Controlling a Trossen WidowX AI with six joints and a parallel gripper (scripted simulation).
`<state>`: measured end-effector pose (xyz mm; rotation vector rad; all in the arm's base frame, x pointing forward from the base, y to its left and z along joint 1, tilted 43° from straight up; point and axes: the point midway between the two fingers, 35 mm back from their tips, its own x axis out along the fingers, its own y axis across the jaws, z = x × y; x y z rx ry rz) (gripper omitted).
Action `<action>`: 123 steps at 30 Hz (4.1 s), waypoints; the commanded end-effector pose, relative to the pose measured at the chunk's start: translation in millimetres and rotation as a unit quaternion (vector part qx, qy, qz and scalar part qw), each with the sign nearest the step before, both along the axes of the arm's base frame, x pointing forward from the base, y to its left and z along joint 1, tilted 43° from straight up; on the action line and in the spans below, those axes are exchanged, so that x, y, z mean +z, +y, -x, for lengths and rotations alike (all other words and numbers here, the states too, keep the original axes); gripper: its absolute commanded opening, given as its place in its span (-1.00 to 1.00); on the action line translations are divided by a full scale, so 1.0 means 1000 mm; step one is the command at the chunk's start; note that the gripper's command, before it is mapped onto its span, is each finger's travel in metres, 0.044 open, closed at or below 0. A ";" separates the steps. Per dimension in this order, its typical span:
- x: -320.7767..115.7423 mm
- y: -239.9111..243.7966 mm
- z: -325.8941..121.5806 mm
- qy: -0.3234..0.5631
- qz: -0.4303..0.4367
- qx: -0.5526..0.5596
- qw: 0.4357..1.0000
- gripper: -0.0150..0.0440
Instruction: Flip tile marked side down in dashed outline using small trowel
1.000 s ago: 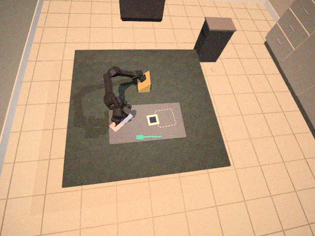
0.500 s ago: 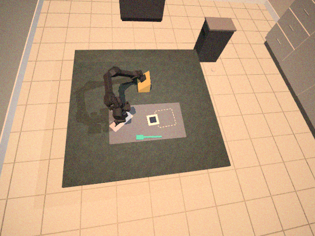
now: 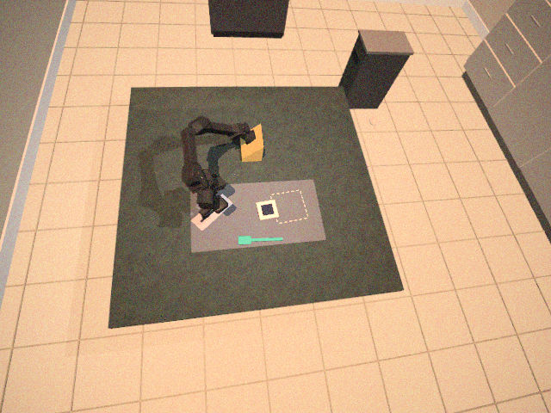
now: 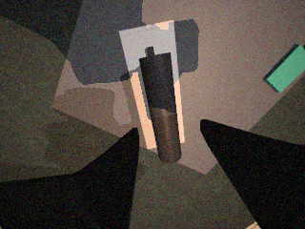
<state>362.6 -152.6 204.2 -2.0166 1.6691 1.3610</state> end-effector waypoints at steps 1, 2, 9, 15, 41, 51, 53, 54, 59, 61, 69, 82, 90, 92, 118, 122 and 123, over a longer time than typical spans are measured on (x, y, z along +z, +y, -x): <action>0.001 0.000 0.000 0.022 0.000 0.025 0.999 0.42; 0.001 0.000 0.000 0.022 0.000 0.025 0.999 0.42; -0.003 -0.004 0.000 0.022 0.000 0.025 0.999 0.42; -0.010 -0.011 0.000 0.022 0.000 0.025 0.999 0.42; -0.032 -0.031 0.003 0.022 0.001 0.025 0.999 -0.04; -0.032 -0.031 0.003 0.022 0.001 0.025 0.999 -0.05; -0.032 -0.031 0.003 0.022 0.001 0.025 0.999 -0.05; -0.032 -0.031 0.003 0.022 0.001 0.025 0.999 -0.05; -0.032 -0.031 0.003 0.022 0.001 0.025 0.999 -0.05; -0.032 -0.031 0.003 0.022 0.001 0.025 0.999 -0.05; -0.032 -0.031 0.003 -0.033 0.005 -0.034 0.999 -0.05; -0.032 -0.031 0.003 -0.088 0.010 -0.093 0.992 -0.05; -0.032 -0.031 0.003 -0.088 0.010 -0.093 0.992 0.42; -0.032 -0.031 0.003 -0.088 0.010 -0.093 0.992 0.42; -0.002 0.001 0.003 -0.087 0.007 -0.087 0.992 0.51; 0.007 0.009 0.003 -0.086 0.006 -0.087 0.992 0.53; 0.007 0.009 0.003 -0.086 0.006 -0.087 0.992 0.53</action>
